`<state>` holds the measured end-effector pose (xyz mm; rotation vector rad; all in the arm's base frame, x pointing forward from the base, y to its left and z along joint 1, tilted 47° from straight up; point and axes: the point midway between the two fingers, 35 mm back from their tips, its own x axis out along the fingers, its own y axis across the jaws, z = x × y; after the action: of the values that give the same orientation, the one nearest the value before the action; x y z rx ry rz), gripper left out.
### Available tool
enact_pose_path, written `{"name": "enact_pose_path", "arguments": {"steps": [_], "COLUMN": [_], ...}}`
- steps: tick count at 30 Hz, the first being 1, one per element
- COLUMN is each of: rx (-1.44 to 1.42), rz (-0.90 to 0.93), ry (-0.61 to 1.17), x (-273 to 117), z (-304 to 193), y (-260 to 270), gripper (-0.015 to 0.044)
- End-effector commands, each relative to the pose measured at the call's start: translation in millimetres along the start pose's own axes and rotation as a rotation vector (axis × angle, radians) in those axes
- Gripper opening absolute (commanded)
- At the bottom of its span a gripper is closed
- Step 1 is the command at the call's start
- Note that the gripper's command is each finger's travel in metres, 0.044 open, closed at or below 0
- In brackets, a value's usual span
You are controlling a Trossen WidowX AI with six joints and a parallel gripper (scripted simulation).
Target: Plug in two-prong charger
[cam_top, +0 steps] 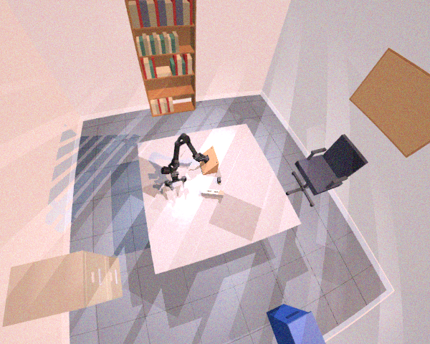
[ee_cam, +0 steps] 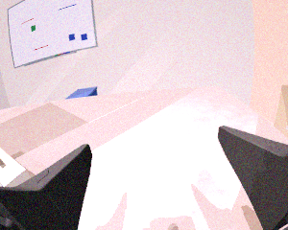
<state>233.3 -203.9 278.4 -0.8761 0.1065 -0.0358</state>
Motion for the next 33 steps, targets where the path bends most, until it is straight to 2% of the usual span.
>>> {"name": "enact_pose_path", "arguments": {"steps": [1,33], "rx": [0.097,0.689], "rz": [0.030,0.309], "ry": [0.009,0.195], "x": [13.5,102.9], "z": [-1.8,-0.4], "y": [5.3,90.5], "gripper": [0.0440,0.0440]}}
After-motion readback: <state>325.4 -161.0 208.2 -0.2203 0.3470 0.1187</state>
